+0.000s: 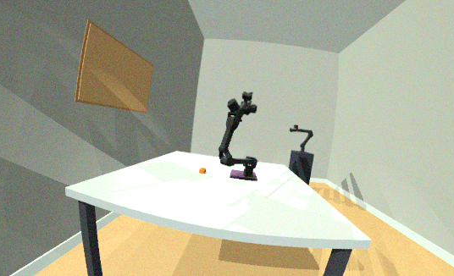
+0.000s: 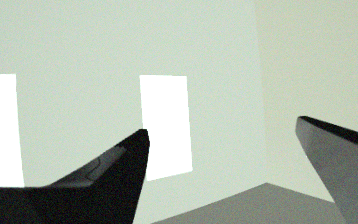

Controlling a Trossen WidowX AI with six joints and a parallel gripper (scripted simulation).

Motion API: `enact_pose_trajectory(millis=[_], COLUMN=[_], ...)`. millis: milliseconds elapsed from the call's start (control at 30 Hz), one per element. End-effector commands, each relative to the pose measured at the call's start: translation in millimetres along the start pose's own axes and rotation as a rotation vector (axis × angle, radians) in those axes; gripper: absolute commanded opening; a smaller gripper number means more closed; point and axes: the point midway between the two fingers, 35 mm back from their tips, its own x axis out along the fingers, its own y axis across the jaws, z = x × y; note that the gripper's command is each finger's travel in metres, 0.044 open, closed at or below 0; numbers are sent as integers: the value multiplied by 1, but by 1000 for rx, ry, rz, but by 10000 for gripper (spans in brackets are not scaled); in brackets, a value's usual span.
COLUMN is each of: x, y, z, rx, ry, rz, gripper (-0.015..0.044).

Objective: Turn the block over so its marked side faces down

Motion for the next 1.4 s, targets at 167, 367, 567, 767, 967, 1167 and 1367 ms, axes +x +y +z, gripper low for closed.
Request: enact_pose_trajectory(millis=[167,367,567,767,967,1167,1367], x=[31,73,85,68,23,-58,-159], y=[-32,-108,-187,-258,-307,-339,-339], z=[22,37,16,-28,-78,-133,-170], rx=[-9,-59,-136,-243,-367,-531,-672], ry=[26,160,399,704,1047,1524,2033], rz=[-180,-506,-775,-971,-1088,-1124,-1019], gripper=[440,440,440,440,440,440,440])
